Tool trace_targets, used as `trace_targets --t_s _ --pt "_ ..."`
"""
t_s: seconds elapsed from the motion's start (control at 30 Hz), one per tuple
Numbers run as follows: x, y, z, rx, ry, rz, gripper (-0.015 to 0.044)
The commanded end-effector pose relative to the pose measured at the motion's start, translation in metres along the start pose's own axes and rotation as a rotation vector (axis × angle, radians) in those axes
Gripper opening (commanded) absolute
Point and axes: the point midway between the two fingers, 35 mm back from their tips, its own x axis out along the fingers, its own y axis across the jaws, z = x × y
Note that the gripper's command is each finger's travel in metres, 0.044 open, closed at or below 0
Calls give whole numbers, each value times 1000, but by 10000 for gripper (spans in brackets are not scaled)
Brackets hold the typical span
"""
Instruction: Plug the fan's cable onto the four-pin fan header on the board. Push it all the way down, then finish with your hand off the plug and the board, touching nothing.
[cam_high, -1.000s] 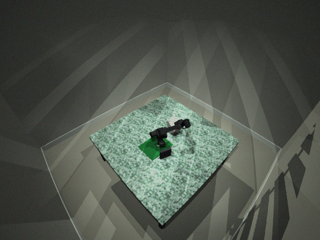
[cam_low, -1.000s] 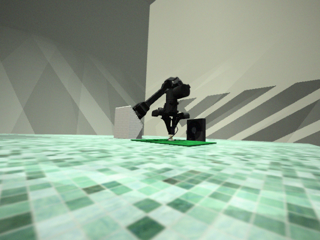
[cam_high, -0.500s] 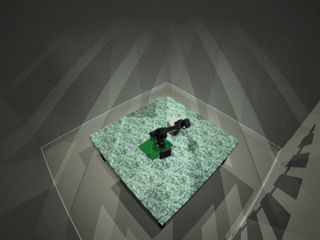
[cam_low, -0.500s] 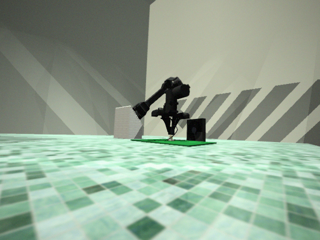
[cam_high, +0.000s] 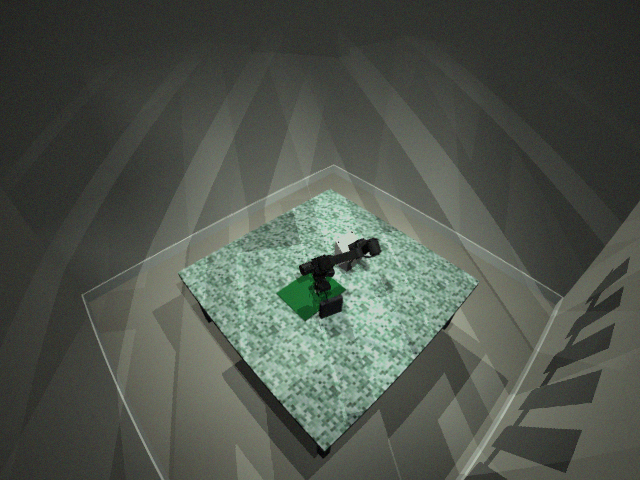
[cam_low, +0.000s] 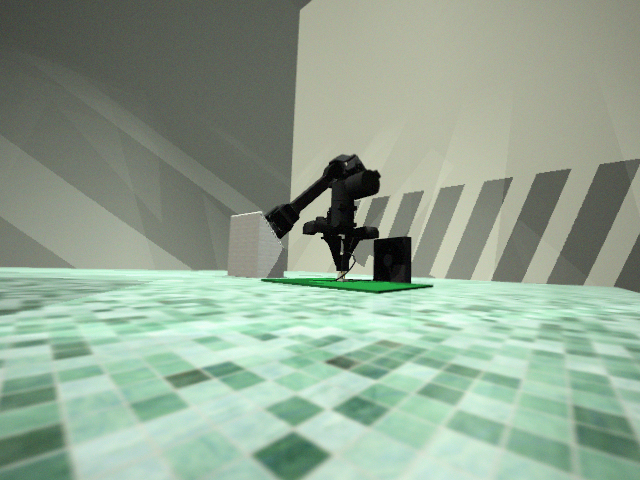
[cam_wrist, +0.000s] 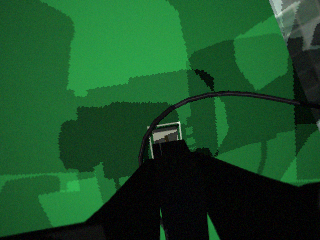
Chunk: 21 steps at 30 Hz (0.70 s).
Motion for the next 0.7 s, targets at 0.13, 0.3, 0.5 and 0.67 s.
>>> trace_targets --t_s 0.13,0.3,0.5,0.67 --pt "2 0 0 4 0 -4 0" --pt "3 0 0 4 0 -4 0" --pt "4 0 0 4 0 -4 0" --pt "7 0 0 4 0 -4 0"
